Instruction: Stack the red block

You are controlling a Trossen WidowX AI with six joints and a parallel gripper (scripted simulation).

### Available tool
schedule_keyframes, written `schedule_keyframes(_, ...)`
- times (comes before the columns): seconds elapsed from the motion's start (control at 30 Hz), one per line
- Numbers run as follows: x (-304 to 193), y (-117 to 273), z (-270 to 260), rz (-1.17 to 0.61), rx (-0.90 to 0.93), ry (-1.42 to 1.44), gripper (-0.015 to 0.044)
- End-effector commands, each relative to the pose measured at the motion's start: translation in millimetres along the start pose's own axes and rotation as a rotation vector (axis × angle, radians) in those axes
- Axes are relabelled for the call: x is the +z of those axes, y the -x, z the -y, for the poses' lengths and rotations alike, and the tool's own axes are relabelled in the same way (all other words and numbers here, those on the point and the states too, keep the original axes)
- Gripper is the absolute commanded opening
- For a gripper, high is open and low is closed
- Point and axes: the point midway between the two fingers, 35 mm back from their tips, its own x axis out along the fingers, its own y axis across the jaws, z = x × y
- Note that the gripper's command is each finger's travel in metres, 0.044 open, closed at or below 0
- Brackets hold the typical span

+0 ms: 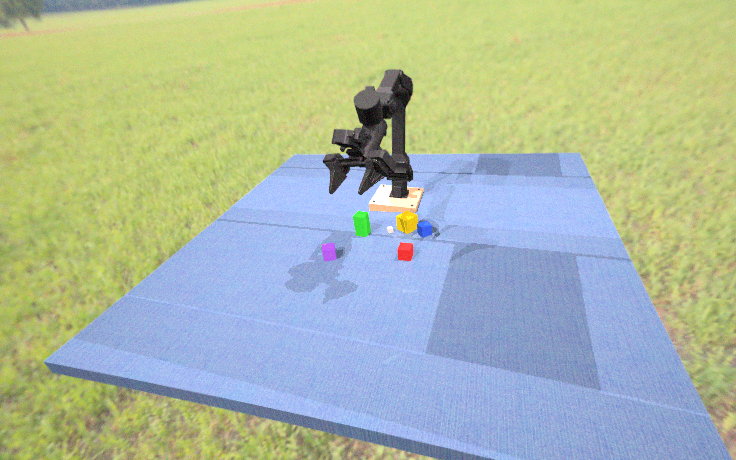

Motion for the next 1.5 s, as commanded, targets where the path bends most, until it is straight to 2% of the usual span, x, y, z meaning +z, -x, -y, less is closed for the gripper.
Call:
schedule_keyframes(0.0, -41, -10, -7, -0.188, -0.001, 0.093, 0.0440)
schedule_keyframes(0.23, -126, -8, -12, -0.589, -0.004, 0.262, 0.0440)
schedule_keyframes(0.43, -186, 16, -11, -0.933, -0.004, 0.380, 0.0440)
schedule_keyframes(0.5, -198, 25, -12, -0.999, -0.004, 0.399, 0.0440)
schedule_keyframes(0.73, -206, 27, -12, -1.017, -0.004, 0.404, 0.0440)
schedule_keyframes(1.0, -243, 3, -5, -1.017, -0.004, 0.404, 0.0440)
schedule_keyframes(1.47, -256, -5, -3, -1.017, -0.003, 0.404, 0.0440)
